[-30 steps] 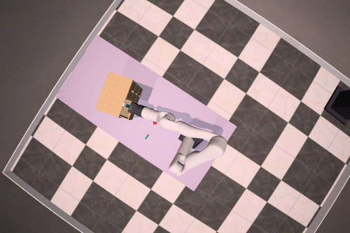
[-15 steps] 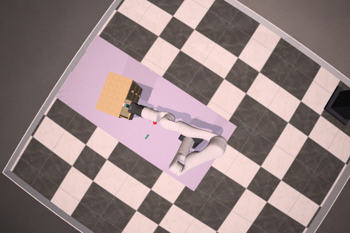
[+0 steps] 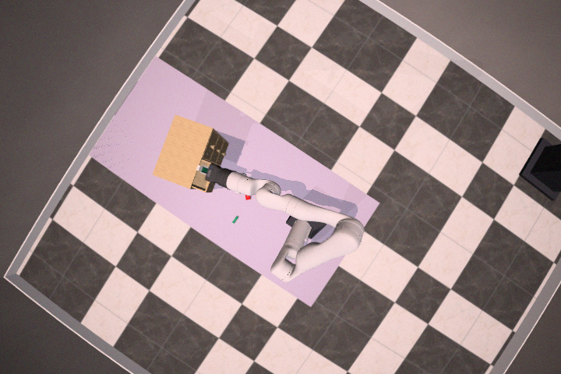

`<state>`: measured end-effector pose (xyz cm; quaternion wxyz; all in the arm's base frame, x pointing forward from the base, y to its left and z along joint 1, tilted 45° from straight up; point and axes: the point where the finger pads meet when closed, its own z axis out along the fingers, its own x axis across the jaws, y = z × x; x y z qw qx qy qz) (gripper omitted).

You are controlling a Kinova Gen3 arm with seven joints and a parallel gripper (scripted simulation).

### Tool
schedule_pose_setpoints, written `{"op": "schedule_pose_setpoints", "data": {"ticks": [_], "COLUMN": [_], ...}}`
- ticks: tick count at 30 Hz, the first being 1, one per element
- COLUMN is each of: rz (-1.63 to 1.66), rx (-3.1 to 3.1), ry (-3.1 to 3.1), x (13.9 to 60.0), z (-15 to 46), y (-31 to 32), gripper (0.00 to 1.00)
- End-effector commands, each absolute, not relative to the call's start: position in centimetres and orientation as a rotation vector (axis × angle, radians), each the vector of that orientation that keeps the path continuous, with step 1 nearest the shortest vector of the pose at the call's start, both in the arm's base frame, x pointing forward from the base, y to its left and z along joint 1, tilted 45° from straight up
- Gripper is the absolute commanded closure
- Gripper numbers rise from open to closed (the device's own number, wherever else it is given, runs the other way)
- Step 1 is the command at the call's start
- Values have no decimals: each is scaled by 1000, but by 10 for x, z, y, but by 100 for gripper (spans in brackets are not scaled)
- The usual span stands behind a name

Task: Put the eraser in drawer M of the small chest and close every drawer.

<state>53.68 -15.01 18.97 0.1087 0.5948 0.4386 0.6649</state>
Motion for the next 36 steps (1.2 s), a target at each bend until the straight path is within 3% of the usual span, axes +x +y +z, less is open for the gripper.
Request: {"op": "schedule_pose_setpoints", "data": {"ticks": [1, 36], "rz": [1955, 1955], "rx": [1759, 1759], "ry": [1275, 1275], "x": [540, 541], "z": [192, 197], "y": [-153, -156], "gripper": [55, 55]}}
